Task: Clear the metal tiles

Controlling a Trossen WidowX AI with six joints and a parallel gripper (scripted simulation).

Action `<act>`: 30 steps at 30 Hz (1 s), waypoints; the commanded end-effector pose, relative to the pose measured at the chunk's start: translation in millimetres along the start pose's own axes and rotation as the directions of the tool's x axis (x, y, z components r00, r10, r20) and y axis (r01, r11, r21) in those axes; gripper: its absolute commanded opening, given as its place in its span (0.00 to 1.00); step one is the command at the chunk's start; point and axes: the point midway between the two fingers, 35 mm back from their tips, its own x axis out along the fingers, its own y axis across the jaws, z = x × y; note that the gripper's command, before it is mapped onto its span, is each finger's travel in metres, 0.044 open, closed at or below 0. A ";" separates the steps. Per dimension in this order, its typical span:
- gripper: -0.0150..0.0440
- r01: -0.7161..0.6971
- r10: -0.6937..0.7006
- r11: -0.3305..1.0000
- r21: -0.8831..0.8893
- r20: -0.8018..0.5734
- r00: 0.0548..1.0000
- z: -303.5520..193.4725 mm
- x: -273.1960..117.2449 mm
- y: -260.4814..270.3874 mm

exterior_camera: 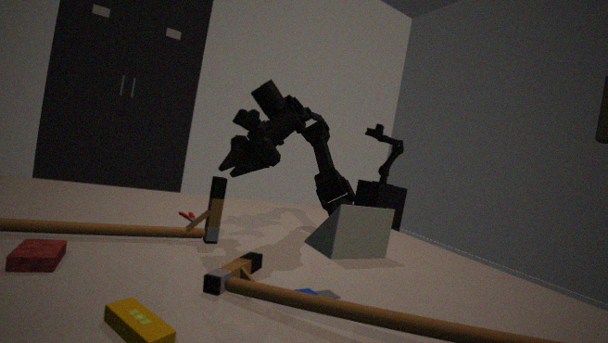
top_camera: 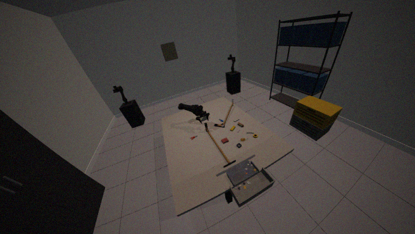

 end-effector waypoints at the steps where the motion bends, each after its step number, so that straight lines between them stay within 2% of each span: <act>1: 1.00 -0.005 0.006 1.000 0.010 -0.049 0.999 -13.9 9.4 -0.2; 7: 1.00 -0.007 0.007 1.000 0.011 -0.051 0.999 -11.9 6.1 0.4; 24: 1.00 -0.003 0.004 1.000 0.012 -0.072 0.997 9.2 -36.0 1.5; 30: 1.00 -0.003 0.004 1.000 0.013 -0.073 0.997 3.5 -29.3 1.7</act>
